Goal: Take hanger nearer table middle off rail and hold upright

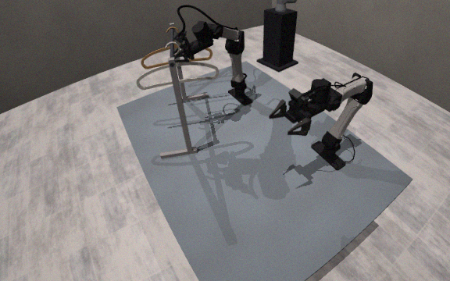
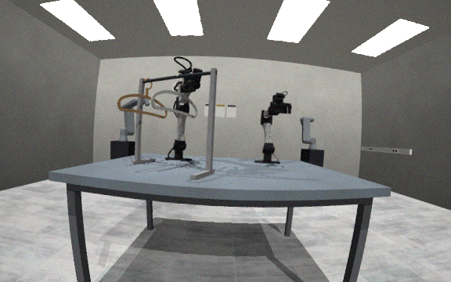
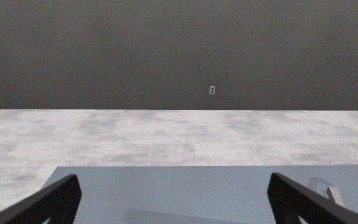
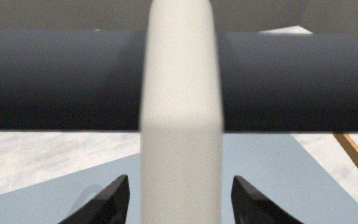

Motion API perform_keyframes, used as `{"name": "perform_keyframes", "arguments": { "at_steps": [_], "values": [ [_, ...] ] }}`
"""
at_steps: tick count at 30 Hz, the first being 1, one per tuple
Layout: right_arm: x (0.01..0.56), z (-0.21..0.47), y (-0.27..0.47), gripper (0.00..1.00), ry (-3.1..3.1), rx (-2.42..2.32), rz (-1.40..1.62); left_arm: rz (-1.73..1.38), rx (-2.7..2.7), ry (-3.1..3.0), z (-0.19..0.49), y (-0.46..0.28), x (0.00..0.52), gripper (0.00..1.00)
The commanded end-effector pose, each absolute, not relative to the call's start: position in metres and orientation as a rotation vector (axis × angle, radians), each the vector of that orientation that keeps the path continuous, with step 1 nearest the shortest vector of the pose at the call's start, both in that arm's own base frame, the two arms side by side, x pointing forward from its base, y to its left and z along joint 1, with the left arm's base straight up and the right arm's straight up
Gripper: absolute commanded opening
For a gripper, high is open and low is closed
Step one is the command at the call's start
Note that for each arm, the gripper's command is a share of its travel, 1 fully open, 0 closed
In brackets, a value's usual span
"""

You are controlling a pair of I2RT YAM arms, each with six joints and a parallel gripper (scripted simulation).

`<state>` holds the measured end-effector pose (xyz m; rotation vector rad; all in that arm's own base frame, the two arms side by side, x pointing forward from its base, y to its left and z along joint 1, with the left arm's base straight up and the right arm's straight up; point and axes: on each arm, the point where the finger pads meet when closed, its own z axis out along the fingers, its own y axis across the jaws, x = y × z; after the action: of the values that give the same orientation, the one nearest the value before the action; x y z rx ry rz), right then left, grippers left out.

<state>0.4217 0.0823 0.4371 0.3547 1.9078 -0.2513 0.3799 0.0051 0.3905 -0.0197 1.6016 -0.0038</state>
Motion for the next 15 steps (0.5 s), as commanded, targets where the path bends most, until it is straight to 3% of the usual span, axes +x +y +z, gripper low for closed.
{"name": "perform_keyframes", "arguments": {
  "at_steps": [1,4,5,9,10,14,15],
  "values": [
    [0.4204,0.4433,0.0837,0.54,1.893,0.351,-0.234,-0.006,-0.020,1.587,0.3961,0.0049,0.3787,1.00],
    [0.4205,0.4433,0.0838,0.54,1.893,0.351,-0.234,-0.006,-0.020,1.587,0.3961,0.0049,0.3787,1.00],
    [0.4205,0.4433,0.0838,0.44,1.893,0.351,-0.234,-0.006,-0.020,1.587,0.3961,0.0049,0.3787,1.00],
    [0.4205,0.4433,0.0838,0.44,1.893,0.351,-0.234,-0.006,-0.020,1.587,0.3961,0.0049,0.3787,1.00],
    [0.4205,0.4433,0.0838,0.33,1.893,0.351,-0.234,-0.006,-0.020,1.587,0.3961,0.0049,0.3787,1.00],
    [0.4205,0.4433,0.0838,0.33,1.893,0.351,-0.234,-0.006,-0.020,1.587,0.3961,0.0049,0.3787,1.00],
    [0.4205,0.4433,0.0838,0.22,1.893,0.351,-0.234,-0.006,-0.020,1.587,0.3961,0.0049,0.3787,1.00]
  ]
}}
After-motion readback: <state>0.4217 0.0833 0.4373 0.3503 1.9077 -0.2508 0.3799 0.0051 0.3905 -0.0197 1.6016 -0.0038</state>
